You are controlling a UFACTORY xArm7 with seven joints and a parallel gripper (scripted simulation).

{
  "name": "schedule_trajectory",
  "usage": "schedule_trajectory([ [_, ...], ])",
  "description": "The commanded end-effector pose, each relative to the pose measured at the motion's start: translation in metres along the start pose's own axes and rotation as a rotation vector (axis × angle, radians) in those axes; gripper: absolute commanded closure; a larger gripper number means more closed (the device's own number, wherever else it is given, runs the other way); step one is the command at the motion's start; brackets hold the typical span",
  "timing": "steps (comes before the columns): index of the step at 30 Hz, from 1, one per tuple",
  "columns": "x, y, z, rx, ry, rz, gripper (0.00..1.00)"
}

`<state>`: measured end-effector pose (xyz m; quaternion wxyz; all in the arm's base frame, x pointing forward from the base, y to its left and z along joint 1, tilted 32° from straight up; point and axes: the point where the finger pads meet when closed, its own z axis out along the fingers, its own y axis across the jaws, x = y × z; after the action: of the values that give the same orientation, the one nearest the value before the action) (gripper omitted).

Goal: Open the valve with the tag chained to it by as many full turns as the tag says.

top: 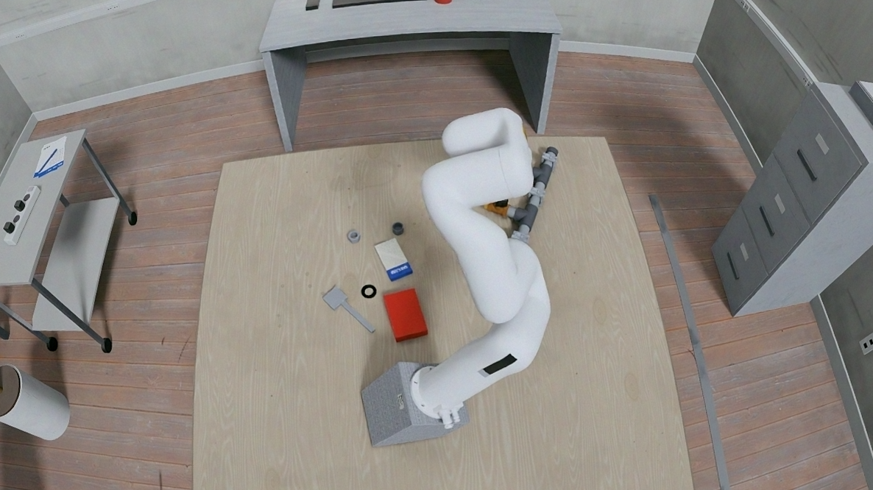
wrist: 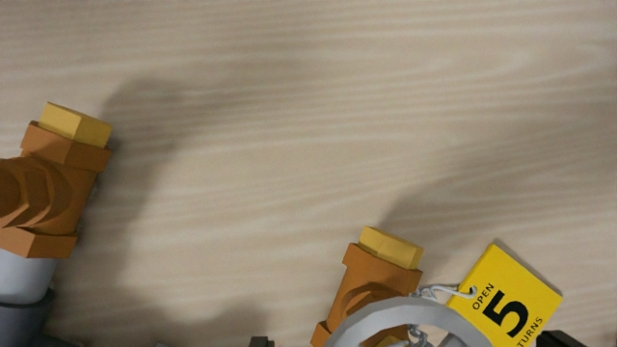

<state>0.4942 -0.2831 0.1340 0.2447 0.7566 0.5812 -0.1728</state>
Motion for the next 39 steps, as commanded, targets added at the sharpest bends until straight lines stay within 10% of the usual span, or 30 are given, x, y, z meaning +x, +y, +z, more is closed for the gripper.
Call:
schedule_trajectory([
  [1,-0.0013,0.0014,-0.0012,-0.004,-0.001,0.002,0.0],
  [28,-0.0013,0.0014,-0.0012,-0.004,-0.001,0.14,0.0],
  [39,-0.0013,0.0014,-0.0012,-0.005,0.002,0.675,0.0],
])
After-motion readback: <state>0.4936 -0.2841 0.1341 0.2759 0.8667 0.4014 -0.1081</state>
